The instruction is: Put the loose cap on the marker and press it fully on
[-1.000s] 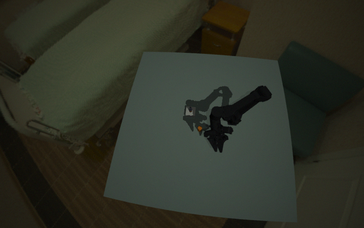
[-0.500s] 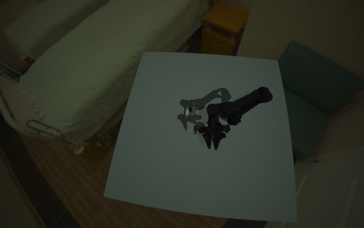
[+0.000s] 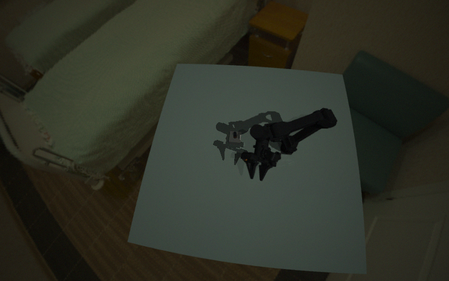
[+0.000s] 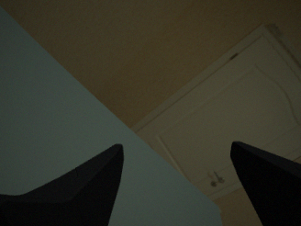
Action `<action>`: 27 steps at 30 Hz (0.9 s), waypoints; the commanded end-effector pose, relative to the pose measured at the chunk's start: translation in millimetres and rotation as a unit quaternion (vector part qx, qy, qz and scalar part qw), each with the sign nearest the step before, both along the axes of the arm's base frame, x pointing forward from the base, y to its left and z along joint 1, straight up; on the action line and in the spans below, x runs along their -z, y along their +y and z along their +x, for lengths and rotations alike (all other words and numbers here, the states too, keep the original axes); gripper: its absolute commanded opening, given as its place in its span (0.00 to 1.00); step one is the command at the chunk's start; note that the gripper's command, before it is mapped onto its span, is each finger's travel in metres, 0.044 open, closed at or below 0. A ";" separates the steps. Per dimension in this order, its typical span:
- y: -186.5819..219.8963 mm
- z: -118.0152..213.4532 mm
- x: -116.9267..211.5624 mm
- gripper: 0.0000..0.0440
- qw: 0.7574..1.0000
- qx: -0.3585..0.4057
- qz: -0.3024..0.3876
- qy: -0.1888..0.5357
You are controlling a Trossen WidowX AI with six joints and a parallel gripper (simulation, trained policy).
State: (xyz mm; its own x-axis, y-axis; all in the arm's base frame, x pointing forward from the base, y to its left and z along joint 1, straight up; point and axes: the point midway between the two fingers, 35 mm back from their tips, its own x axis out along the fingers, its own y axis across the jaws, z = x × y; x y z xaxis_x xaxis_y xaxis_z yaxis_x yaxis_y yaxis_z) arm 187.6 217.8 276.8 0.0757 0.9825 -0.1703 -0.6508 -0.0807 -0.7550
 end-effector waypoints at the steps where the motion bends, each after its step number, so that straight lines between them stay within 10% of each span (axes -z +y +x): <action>1: -4.0 5.1 -0.1 0.72 1.000 0.014 -0.010 0.003; 27: -38.4 30.6 17.0 0.72 0.987 0.107 -0.104 0.065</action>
State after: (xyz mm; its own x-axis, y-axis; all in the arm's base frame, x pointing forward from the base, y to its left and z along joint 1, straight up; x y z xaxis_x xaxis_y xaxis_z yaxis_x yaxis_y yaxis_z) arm 215.3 182.7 261.3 0.2309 0.8997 -0.3703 -0.7551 -0.0744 -0.6514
